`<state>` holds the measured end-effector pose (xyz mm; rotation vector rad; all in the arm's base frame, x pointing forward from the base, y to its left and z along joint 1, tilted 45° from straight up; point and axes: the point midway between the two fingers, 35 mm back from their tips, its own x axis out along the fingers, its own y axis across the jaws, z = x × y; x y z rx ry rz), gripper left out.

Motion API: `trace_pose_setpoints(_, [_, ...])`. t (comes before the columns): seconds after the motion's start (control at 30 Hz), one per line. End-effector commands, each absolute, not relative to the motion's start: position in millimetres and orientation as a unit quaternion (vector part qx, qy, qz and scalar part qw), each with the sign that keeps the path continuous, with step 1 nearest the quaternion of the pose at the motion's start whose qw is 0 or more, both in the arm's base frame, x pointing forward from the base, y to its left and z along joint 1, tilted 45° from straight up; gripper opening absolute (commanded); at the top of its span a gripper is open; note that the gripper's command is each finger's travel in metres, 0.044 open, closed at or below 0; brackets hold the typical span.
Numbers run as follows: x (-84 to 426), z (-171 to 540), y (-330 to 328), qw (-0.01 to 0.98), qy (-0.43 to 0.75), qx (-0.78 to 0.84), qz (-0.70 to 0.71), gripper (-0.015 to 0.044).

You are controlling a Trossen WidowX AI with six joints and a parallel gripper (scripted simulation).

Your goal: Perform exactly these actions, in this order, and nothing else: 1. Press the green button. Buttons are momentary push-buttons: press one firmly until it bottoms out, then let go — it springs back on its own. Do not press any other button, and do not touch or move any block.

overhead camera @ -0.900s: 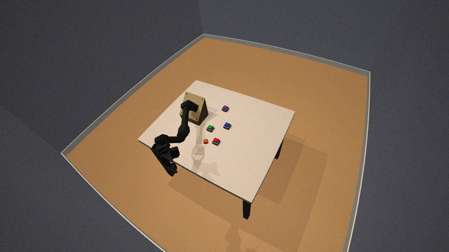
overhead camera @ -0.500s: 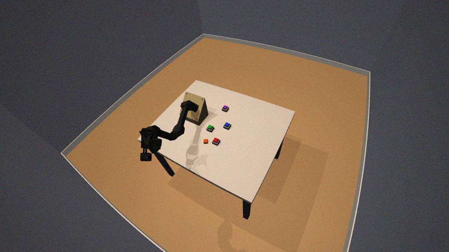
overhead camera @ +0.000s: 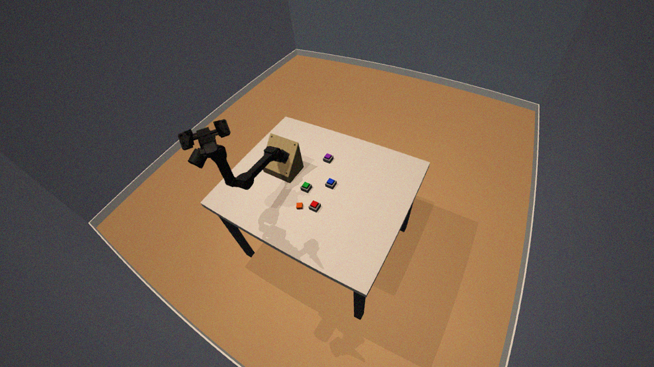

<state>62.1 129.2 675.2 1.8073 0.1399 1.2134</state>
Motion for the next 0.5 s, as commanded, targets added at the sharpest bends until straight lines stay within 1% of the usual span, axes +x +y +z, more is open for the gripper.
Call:
trace_pose_setpoints(0.0, [61.9, 634.7, 192.3, 0.581, 0.061, 0.654, 0.481, 0.04])
trace_pose_setpoints(0.1, [74.4, 590.3, 239.2, 0.676, 0.07, 0.575, 0.455, 0.04])
trace_pose_setpoints(0.23, [104.7, 520.9, 284.8, 0.785, 0.093, 0.462, 0.402, 0.04])
trace_pose_setpoints(0.37, [143.9, 444.3, 307.1, 0.869, 0.128, 0.344, 0.332, 0.04])
trace_pose_setpoints(0.47, [174.6, 384.9, 307.9, 0.914, 0.163, 0.254, 0.271, 0.04])
